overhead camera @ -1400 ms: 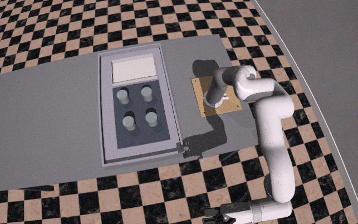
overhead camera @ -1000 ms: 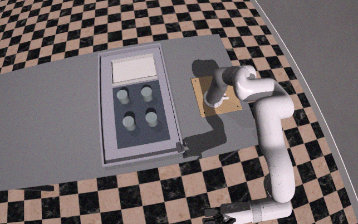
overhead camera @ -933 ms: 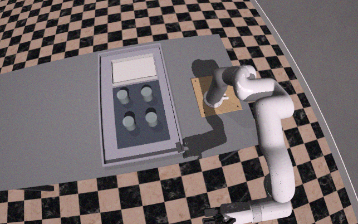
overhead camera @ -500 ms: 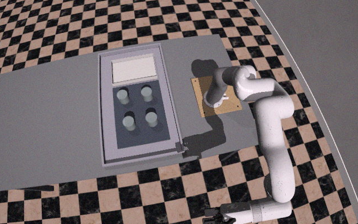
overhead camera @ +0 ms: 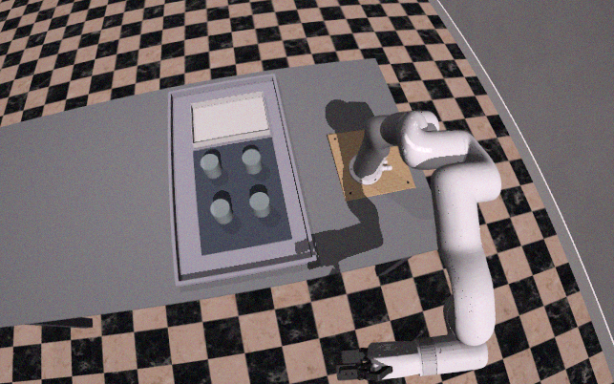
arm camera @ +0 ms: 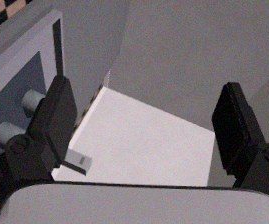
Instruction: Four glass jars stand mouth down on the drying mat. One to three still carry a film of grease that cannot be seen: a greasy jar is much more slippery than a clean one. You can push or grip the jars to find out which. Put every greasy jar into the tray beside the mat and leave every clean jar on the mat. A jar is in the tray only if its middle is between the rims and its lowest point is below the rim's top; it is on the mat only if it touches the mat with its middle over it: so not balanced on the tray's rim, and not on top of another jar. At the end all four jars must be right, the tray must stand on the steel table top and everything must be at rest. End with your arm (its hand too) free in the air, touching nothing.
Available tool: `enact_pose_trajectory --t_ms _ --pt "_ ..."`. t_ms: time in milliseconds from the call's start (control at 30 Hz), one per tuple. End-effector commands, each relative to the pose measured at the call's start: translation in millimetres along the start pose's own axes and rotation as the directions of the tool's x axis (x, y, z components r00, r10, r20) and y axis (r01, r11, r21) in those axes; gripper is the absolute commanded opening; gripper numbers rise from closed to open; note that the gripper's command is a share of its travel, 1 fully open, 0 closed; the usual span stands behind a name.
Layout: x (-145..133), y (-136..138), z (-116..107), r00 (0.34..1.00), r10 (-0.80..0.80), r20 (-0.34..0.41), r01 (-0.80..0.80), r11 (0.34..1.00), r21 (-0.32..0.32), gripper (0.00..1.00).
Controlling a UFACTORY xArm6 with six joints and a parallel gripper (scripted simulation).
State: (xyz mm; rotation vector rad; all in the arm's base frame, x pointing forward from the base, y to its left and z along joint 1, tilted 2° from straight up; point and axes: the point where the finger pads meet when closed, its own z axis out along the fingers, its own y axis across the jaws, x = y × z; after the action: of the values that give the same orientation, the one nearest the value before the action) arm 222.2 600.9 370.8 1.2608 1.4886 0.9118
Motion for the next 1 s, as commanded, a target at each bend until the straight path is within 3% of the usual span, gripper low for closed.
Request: enact_pose_trajectory --t_ms 0,967 --pt "-18.6 -11.2 21.2 0.999 0.016 0.035 -0.017 1.000 0.008 1.00" --pt "-113.5 -83.2 137.5 0.967 0.067 0.244 -0.082 0.995 0.050 1.00"
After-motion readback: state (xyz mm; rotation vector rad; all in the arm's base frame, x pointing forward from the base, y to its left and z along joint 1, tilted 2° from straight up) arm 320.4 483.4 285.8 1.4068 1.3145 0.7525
